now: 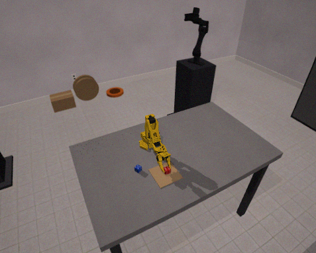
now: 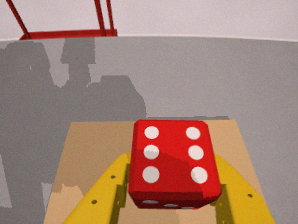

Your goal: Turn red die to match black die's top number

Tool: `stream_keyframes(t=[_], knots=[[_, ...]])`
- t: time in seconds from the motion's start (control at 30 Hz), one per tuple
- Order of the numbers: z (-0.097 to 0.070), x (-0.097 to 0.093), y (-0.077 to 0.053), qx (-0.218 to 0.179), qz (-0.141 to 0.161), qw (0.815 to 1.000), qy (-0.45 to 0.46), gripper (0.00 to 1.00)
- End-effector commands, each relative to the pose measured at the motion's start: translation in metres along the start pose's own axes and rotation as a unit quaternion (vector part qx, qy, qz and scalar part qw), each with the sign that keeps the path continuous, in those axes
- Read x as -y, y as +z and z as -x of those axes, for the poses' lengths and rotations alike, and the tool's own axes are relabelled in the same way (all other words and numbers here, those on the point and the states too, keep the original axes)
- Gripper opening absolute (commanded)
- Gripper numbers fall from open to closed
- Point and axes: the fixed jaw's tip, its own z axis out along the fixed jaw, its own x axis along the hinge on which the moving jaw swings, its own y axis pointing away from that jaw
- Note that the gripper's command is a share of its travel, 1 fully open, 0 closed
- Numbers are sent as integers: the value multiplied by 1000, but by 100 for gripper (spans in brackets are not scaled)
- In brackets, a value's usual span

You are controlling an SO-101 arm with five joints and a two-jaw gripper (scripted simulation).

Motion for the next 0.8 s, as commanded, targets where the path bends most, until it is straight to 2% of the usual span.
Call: stream_keyframes(t=[0.0,0.77], knots=[[28,1,4,66,-2,998,5,0],[20,2,8,66,-2,998,5,0]])
